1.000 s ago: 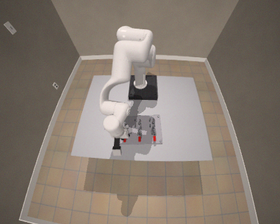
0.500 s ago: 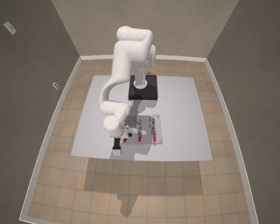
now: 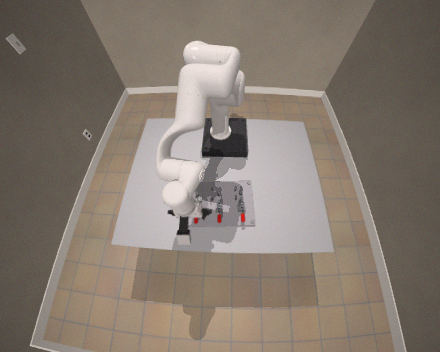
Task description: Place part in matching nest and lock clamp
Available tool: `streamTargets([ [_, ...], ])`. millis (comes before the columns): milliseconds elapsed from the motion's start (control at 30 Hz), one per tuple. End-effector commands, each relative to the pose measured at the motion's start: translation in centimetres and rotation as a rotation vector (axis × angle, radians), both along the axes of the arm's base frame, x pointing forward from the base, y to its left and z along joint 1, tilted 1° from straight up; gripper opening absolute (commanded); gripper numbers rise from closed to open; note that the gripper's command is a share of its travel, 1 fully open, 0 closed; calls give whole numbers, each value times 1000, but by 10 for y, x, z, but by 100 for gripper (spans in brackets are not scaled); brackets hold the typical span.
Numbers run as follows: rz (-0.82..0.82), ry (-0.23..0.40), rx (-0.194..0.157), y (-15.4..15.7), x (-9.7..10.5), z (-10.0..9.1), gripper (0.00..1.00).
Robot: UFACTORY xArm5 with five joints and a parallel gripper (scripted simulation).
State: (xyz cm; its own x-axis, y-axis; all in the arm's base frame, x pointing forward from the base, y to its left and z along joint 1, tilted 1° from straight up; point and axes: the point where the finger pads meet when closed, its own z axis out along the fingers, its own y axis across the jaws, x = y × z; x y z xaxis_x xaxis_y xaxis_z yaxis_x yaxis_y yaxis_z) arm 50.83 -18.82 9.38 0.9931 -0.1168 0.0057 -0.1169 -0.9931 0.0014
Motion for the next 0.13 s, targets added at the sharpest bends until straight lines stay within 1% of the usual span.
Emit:
streamTargets([
  [0, 0, -4, -2, 0, 1, 2, 100],
  [100, 0, -4, -2, 0, 1, 2, 100],
])
